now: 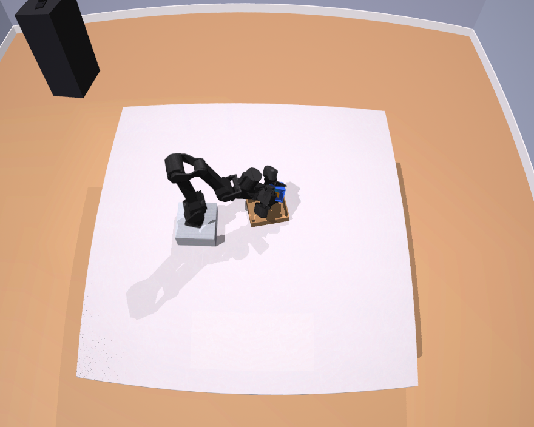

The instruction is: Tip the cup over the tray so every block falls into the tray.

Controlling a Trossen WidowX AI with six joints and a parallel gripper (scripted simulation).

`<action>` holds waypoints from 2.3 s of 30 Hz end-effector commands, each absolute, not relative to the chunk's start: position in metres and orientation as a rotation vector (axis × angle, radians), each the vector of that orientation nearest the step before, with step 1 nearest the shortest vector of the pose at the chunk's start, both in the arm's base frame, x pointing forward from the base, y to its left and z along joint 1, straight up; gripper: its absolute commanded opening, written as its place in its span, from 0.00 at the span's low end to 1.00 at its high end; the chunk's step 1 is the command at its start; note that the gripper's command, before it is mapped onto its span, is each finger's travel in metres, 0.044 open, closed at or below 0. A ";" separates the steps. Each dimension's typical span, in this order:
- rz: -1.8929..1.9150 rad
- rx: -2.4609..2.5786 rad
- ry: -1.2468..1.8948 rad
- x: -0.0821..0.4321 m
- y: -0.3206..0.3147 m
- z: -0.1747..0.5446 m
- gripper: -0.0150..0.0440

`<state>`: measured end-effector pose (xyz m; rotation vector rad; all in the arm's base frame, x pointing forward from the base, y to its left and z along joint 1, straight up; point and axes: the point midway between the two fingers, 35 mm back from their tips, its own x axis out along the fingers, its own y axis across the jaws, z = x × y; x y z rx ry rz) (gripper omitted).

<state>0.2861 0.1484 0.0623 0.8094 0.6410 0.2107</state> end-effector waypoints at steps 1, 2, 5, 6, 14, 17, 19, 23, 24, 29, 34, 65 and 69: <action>0.183 0.890 0.660 0.286 0.149 0.060 0.25; 0.176 0.911 0.663 0.286 0.149 0.059 0.25; 0.155 0.974 0.672 0.286 0.149 0.059 0.25; 0.148 0.995 0.674 0.286 0.149 0.059 0.25; 0.090 1.162 0.696 0.286 0.149 0.057 0.25; 0.068 1.225 0.703 0.287 0.150 0.057 0.25; 0.053 1.267 0.708 0.287 0.150 0.057 0.25; 0.022 1.350 0.717 0.287 0.150 0.056 0.25; 0.014 1.371 0.719 0.287 0.150 0.056 0.25; -0.025 1.475 0.728 0.287 0.150 0.055 0.25; -0.066 1.579 0.736 0.287 0.150 0.054 0.25; -0.345 2.220 0.755 0.289 0.152 0.049 0.25; -0.385 2.301 0.753 0.289 0.152 0.048 0.25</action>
